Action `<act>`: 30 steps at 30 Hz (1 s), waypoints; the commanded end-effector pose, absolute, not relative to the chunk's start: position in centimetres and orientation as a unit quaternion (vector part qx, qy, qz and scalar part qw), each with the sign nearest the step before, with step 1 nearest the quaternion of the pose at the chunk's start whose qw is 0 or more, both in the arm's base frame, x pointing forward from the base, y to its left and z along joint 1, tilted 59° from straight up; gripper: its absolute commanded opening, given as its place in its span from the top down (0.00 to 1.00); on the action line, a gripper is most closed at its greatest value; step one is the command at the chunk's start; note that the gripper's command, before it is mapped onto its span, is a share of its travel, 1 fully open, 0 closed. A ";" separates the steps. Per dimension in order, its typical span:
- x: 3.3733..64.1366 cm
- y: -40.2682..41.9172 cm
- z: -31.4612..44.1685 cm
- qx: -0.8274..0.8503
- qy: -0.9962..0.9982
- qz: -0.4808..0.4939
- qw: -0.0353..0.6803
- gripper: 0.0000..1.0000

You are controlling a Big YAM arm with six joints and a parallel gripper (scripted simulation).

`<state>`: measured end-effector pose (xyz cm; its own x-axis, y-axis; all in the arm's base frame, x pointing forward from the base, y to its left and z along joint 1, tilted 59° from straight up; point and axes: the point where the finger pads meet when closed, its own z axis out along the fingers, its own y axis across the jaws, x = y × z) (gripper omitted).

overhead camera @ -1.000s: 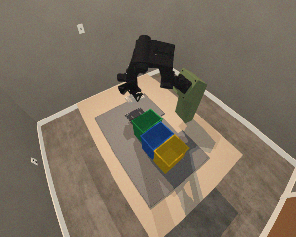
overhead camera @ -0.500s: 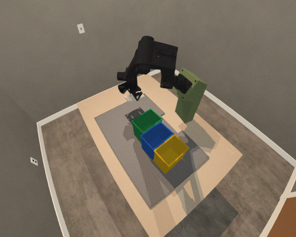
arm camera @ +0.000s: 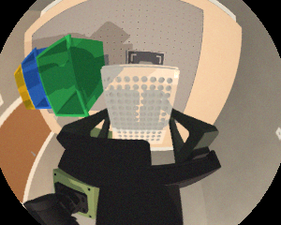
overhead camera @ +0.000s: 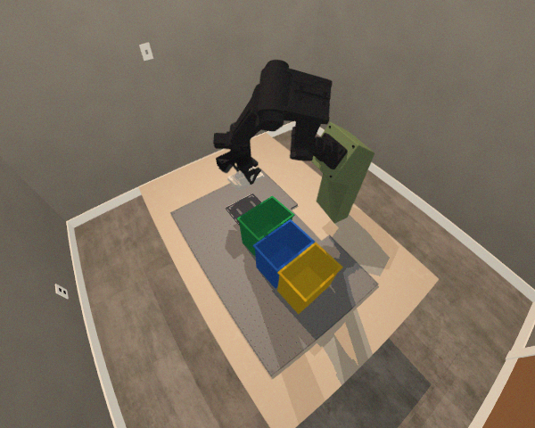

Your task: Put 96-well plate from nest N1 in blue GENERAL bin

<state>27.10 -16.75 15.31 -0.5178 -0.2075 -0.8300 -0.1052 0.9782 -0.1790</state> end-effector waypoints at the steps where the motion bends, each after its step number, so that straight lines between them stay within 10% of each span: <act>1: 27.0 -15.2 15.9 -0.094 0.867 -0.052 0.487 1.00; 30: 26.9 -7.0 15.7 -0.093 0.867 -0.052 0.487 1.00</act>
<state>27.10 -8.27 15.54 -0.5124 -0.2426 -0.8238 -0.1142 0.9700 -0.2146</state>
